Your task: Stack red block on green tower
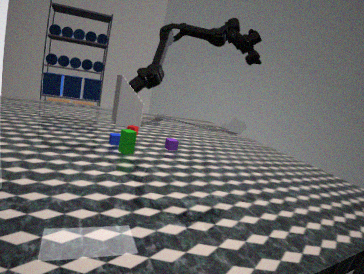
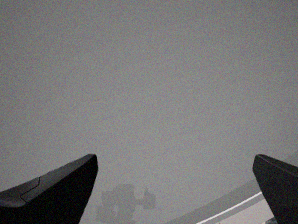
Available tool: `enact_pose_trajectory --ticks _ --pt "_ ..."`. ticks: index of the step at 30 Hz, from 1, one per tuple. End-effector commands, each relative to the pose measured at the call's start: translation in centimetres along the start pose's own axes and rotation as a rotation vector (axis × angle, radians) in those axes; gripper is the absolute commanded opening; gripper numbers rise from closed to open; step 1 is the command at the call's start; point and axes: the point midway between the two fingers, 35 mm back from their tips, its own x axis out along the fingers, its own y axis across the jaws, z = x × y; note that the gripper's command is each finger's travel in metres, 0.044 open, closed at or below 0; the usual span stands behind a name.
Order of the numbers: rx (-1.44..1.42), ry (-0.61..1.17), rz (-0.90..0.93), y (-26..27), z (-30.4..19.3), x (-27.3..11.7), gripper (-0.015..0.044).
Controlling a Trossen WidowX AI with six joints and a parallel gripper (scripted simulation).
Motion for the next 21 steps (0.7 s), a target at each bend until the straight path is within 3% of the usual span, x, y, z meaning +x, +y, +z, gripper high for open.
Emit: enact_pose_trajectory --ticks 1,11,21 --pt "0.015 -0.046 -0.191 -7.3 1.1 -0.9 0.044" --pt "0.093 -0.082 -0.571 -21.6 1.5 -6.4 0.044" --pt "0.253 -0.092 -0.949 -33.3 -1.1 -17.0 0.044"
